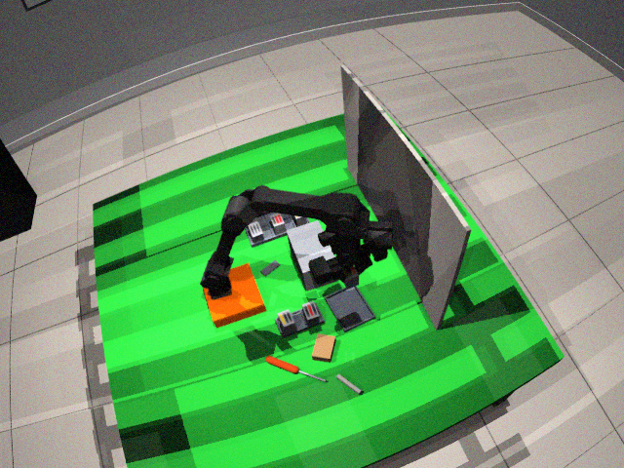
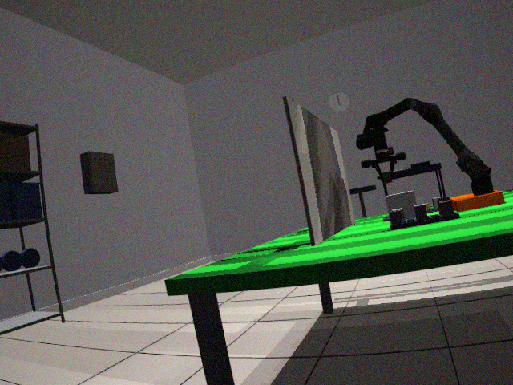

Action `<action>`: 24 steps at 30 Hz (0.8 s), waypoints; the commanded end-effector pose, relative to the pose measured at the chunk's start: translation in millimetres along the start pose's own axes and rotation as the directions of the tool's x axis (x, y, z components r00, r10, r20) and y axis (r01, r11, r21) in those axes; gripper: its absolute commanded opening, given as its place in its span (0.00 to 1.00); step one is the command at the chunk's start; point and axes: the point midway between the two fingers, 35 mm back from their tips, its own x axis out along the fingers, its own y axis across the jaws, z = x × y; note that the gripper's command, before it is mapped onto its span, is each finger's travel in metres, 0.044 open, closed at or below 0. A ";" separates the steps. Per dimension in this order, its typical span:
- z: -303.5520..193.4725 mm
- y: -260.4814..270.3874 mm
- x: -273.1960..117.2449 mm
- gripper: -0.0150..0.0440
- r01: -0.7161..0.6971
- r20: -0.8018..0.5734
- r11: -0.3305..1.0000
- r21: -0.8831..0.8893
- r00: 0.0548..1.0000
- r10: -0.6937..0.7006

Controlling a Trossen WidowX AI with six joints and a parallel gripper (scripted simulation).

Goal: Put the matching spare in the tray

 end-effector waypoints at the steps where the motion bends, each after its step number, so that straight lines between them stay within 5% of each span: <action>1: -0.3 -0.9 2.8 0.25 0.002 0.001 1.000 -0.005 1.000 -0.002; 24: -2.2 -3.9 20.6 0.25 0.002 0.001 1.000 -0.005 1.000 -0.002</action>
